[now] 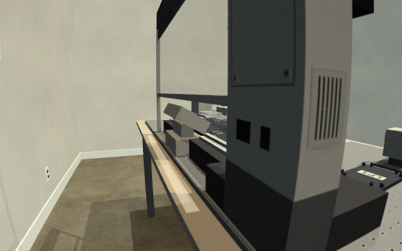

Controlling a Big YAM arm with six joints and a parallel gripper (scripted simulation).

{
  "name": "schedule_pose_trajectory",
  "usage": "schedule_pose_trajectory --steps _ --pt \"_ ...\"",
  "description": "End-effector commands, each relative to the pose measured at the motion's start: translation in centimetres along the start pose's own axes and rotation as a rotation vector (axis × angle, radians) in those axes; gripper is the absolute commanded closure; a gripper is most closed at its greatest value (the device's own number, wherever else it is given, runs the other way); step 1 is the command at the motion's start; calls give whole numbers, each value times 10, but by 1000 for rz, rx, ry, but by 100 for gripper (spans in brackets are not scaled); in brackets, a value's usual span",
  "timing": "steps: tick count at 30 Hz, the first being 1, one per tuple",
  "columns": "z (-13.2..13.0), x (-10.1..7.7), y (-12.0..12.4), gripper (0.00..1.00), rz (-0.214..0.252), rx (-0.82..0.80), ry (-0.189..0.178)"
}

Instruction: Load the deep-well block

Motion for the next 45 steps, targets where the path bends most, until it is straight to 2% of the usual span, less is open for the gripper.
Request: schedule_pose_trajectory --steps 1,4,9,13,29,30,32,45 --pt "-9 -4 -3 100 -11 0 25" --pt "-9 -4 -3 100 -11 0 25" --pt "-18 -19 -8 100 -21 -6 45" --pt "-15 -21 -3 100 -14 13 39" --pt "-19 -49 -7 100 -21 8 51" --pt "-12 -47 -4 100 -15 10 36" --pt "-19 -55 -7 100 -23 5 52" --pt "-19 -76 -6 100 -22 9 54"
Point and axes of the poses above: the point where the finger pads meet when closed, its own x axis out along the fingers, its own z axis across the jaws, y = z × x, the point moved 7 cm from there along -x, back along the fingers, and after that the axes turned 7 degrees about x, right-handed, at the moved point
